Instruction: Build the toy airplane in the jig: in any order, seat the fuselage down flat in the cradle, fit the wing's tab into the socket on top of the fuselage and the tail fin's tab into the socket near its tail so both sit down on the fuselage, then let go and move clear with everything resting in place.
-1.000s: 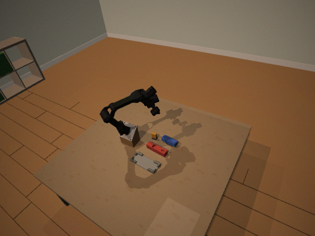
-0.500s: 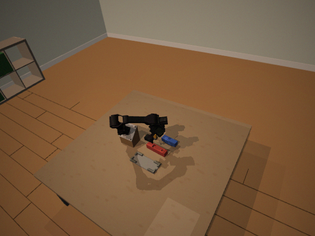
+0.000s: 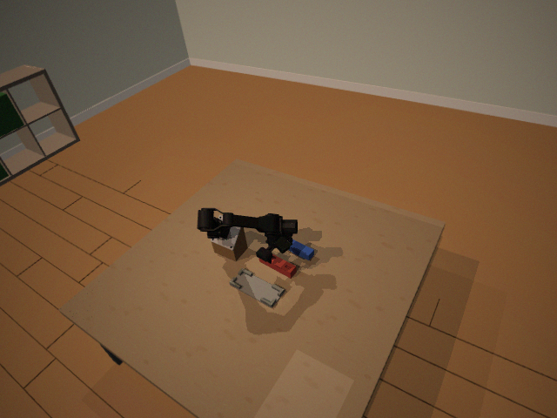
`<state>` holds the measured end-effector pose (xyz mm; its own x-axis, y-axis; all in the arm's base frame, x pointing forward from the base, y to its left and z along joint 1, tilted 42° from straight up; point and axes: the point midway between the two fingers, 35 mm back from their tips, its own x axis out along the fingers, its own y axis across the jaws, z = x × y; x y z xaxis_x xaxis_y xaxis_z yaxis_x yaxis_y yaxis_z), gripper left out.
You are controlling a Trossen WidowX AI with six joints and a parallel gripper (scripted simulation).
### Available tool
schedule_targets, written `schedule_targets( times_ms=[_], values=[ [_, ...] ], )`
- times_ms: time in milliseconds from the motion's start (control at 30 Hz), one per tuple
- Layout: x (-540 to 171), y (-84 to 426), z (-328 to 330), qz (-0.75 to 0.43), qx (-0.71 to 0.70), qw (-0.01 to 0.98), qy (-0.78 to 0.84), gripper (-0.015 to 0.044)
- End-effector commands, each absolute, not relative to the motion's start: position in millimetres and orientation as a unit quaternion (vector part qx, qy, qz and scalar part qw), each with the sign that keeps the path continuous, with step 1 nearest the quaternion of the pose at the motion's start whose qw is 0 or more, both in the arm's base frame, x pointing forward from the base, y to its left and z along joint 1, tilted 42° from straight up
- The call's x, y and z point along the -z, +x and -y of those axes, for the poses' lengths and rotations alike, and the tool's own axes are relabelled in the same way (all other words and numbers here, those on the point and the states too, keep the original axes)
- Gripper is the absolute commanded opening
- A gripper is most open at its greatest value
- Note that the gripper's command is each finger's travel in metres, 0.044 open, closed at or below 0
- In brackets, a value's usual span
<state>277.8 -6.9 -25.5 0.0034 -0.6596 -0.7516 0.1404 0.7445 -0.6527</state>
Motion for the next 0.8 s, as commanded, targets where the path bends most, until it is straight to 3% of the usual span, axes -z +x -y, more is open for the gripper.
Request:
schedule_targets(
  times_ms=[0, 767],
  values=[
    [34.5, 275.8, 16.5, -0.643, 0.295, 0.675, -0.207, 0.044],
    [58.4, 276.4, 37.5, -0.643, 0.295, 0.675, -0.207, 0.044]
  ],
)
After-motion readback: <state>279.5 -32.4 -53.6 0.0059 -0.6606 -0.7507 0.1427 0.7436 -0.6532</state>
